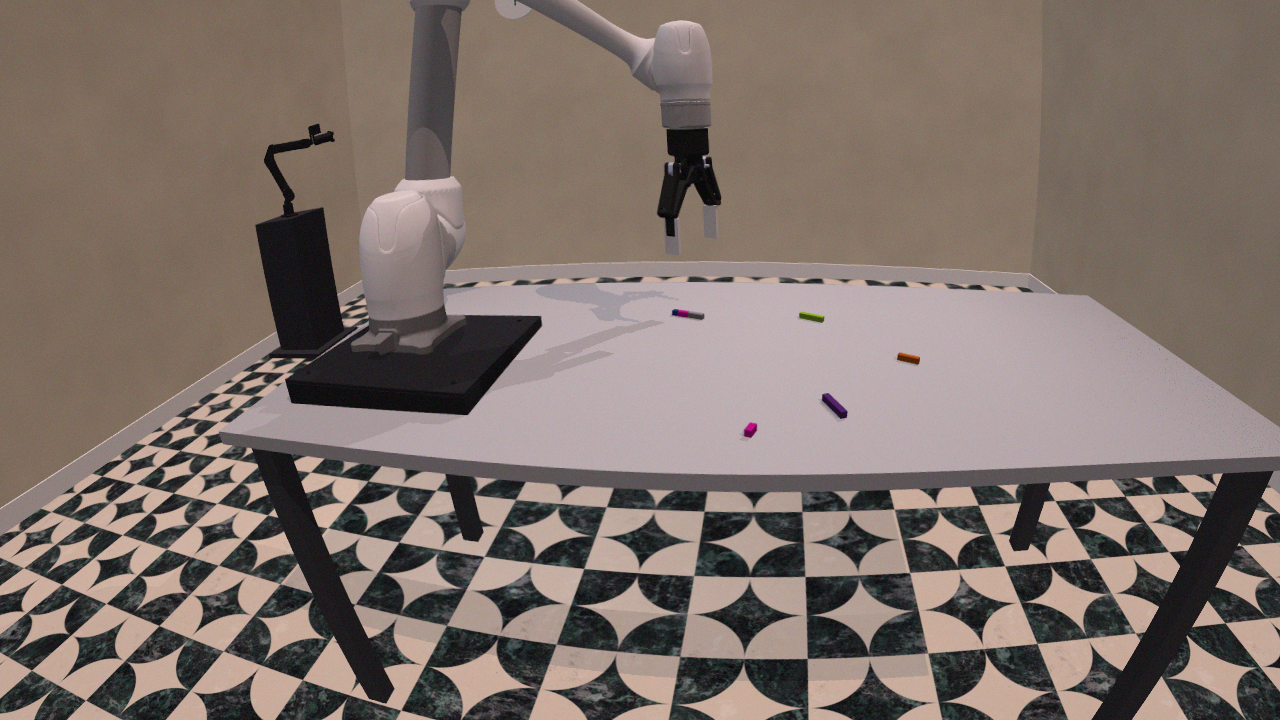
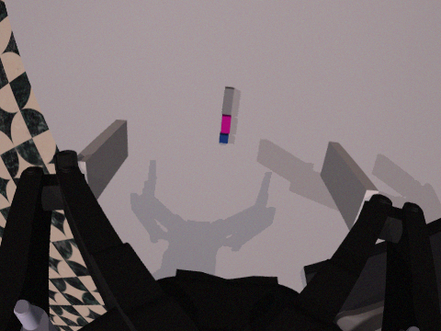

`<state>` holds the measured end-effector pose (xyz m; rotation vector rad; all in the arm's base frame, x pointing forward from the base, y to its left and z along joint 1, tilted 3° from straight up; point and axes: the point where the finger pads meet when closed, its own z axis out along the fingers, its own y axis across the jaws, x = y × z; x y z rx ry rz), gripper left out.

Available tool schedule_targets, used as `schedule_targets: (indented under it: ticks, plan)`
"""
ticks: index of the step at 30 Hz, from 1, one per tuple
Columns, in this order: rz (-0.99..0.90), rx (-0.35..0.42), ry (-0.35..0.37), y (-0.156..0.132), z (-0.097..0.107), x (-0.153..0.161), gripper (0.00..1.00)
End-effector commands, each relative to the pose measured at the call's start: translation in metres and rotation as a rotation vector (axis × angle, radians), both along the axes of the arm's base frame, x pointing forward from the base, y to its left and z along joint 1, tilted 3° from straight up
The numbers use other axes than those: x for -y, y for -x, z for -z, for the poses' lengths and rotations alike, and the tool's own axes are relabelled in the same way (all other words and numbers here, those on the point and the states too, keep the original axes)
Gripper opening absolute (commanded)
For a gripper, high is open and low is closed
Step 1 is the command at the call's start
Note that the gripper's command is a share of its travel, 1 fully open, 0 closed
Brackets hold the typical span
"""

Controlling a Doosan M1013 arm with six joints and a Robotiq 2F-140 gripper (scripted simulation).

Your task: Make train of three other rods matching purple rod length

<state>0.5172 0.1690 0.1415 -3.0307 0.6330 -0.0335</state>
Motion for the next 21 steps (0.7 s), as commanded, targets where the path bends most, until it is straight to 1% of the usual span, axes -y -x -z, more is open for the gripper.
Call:
schedule_targets:
  ticks: [1, 2, 7, 11, 15, 21]
  plan:
    - [0.0, 0.0, 0.0, 0.0, -0.01, 0.0, 1.0]
    - [0.0, 0.0, 0.0, 0.0, -0.01, 0.0, 1.0]
    - [0.0, 0.0, 0.0, 0.001, -0.032, 0.001, 1.0]
    - [0.0, 0.0, 0.0, 0.001, -0.044, 0.002, 1.0]
    - [0.0, 0.0, 0.0, 0.001, -0.048, 0.002, 1.0]
    - [0.0, 0.0, 0.0, 0.001, -0.048, 0.002, 1.0]
